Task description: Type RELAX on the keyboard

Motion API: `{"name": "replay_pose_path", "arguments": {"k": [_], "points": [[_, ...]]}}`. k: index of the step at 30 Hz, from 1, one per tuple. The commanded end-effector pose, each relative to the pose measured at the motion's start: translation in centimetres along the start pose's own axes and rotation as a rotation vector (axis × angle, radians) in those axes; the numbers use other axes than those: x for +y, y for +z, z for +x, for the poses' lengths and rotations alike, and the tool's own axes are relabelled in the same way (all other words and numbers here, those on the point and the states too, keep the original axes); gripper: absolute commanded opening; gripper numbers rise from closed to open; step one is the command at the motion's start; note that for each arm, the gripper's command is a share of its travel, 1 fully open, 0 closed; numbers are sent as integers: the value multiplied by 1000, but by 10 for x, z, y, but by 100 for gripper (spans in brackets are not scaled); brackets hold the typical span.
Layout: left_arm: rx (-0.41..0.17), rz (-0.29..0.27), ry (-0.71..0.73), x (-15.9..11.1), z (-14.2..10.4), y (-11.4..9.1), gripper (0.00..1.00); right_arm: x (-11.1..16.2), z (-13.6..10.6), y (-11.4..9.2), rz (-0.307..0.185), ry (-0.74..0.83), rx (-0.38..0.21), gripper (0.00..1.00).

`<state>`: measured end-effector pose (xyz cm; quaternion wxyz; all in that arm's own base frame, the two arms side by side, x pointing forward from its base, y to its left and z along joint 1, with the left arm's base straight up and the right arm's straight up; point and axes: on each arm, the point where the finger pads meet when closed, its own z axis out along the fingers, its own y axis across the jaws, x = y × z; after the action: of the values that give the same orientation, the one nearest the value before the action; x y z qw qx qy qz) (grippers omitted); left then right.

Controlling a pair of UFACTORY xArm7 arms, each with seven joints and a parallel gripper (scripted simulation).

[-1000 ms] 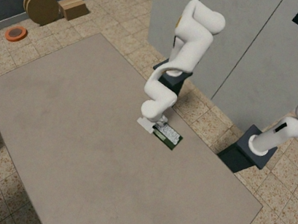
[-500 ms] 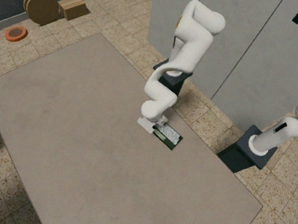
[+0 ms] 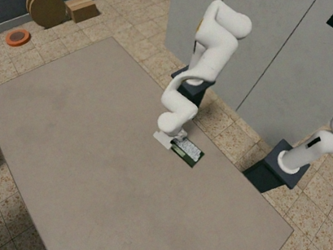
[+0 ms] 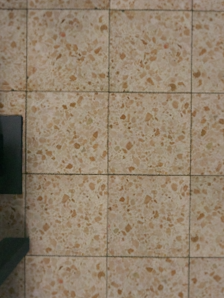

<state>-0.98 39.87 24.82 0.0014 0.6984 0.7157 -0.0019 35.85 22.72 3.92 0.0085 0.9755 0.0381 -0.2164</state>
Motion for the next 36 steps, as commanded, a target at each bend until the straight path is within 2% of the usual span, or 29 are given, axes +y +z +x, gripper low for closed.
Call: {"name": "replay_pose_path", "arguments": {"k": [1,23,36], "points": [[5,-1,0,0,1,-2,100,-1,1,-1,2,-1,4,0],[5,-1,0,0,1,-2,100,0,-4,-12,2,-1,4,0],[5,-1,0,0,1,-2,100,0,-11,-26,2,-1,4,0]]}}
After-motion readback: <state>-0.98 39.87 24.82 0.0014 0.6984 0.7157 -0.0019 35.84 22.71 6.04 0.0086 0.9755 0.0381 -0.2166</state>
